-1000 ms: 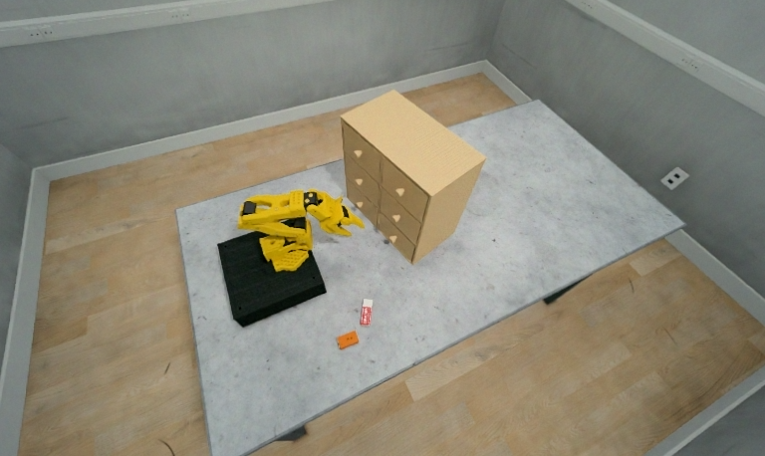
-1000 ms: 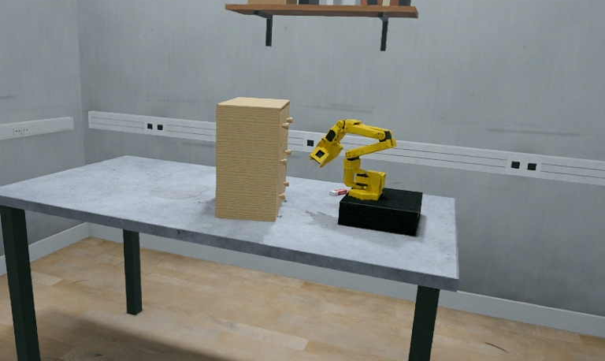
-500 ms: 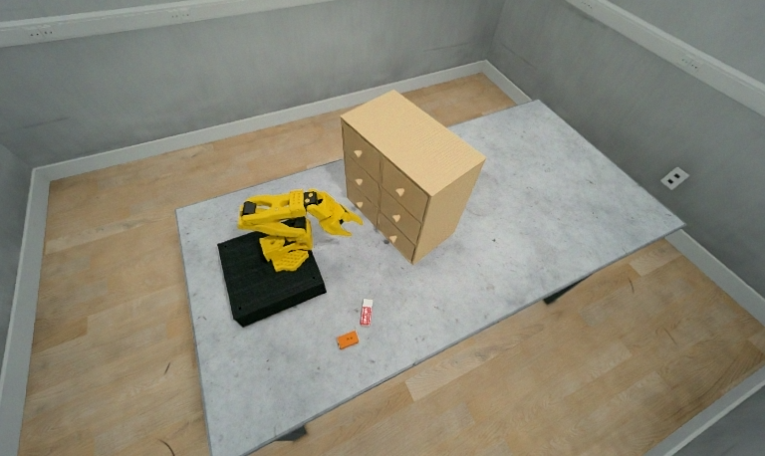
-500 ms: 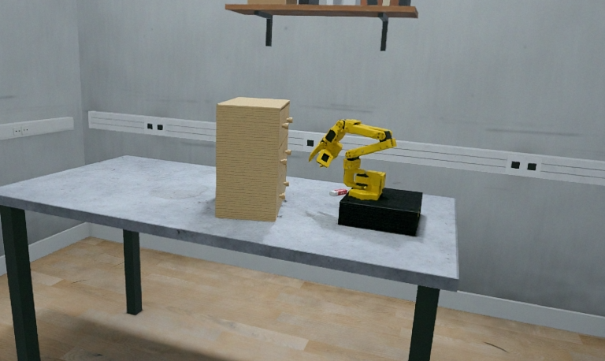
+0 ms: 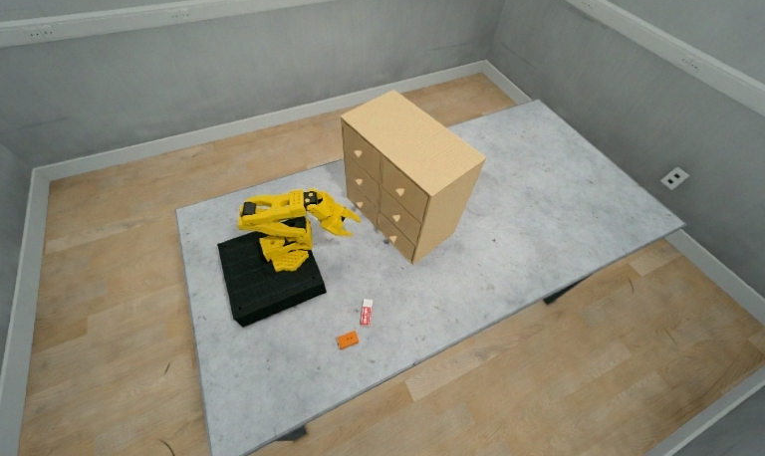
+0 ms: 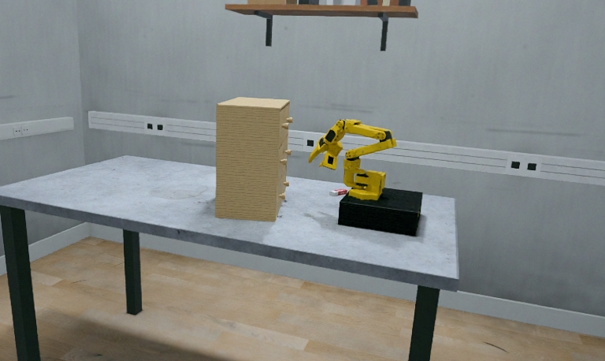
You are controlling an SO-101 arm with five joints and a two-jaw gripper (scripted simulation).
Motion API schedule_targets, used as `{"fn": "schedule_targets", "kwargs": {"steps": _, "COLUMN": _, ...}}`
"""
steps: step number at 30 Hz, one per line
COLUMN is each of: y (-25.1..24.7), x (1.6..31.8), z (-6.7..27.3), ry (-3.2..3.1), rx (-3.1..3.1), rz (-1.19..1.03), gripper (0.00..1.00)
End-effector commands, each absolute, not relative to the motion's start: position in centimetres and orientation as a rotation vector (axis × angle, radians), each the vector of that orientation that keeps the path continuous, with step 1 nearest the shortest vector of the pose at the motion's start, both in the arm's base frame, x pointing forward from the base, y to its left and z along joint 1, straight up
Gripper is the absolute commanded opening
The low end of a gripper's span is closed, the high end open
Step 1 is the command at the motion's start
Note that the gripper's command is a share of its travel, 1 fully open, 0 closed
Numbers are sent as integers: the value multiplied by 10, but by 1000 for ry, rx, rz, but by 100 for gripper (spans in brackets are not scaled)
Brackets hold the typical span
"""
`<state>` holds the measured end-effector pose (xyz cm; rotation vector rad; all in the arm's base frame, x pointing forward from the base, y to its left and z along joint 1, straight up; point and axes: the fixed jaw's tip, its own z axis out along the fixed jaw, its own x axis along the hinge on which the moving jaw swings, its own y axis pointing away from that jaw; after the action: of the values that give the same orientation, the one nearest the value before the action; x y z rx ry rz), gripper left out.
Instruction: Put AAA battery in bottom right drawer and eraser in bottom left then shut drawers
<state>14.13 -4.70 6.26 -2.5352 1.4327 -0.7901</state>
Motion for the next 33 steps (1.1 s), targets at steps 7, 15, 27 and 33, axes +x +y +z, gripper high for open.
{"fn": "schedule_targets", "kwargs": {"steps": 7, "y": -45, "x": 140, "z": 59, "ry": 1155, "rx": -2736, "rz": -789, "gripper": 21}}
{"fn": "schedule_targets", "kwargs": {"steps": 15, "y": -45, "x": 141, "z": 60, "ry": 921, "rx": -2865, "rz": -805, "gripper": 21}}
{"fn": "schedule_targets", "kwargs": {"steps": 27, "y": -45, "x": 143, "z": 61, "ry": 563, "rx": -3016, "rz": -820, "gripper": 21}}
{"fn": "schedule_targets", "kwargs": {"steps": 33, "y": -45, "x": 143, "z": 61, "ry": 454, "rx": -3052, "rz": -823, "gripper": 21}}
